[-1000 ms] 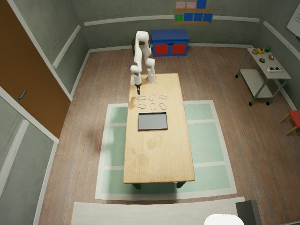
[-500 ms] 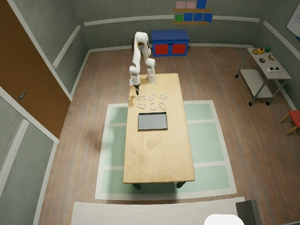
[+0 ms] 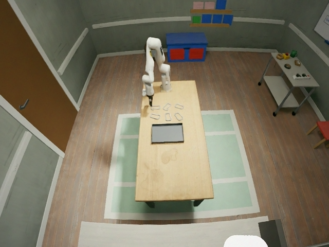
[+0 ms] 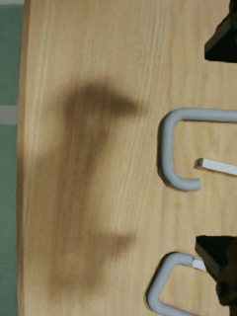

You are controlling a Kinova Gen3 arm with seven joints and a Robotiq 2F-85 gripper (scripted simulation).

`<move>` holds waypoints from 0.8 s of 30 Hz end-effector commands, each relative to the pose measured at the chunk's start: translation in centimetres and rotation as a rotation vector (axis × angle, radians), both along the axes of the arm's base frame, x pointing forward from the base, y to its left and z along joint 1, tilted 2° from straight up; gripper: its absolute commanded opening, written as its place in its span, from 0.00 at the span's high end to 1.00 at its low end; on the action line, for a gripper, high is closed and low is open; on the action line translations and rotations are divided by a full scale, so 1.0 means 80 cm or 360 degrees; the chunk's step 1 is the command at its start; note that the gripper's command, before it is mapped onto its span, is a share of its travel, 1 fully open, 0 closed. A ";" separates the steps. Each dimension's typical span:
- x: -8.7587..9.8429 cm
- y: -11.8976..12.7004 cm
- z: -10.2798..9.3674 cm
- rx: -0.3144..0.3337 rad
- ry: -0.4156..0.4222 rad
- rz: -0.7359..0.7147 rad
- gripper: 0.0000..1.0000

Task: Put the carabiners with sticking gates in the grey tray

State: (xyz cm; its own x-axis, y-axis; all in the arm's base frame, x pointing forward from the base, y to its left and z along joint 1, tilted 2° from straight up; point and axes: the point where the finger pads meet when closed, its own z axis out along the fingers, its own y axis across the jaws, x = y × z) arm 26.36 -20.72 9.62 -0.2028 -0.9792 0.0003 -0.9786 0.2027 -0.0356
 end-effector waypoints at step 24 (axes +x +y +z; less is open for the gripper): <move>0.002 -0.001 -0.092 -0.0003 -0.0003 -0.0001 0.00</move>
State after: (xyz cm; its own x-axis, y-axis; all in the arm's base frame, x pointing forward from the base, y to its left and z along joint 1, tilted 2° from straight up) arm 26.47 -20.79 4.44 -0.2037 -0.9790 -0.0008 -0.9785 0.2036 -0.0322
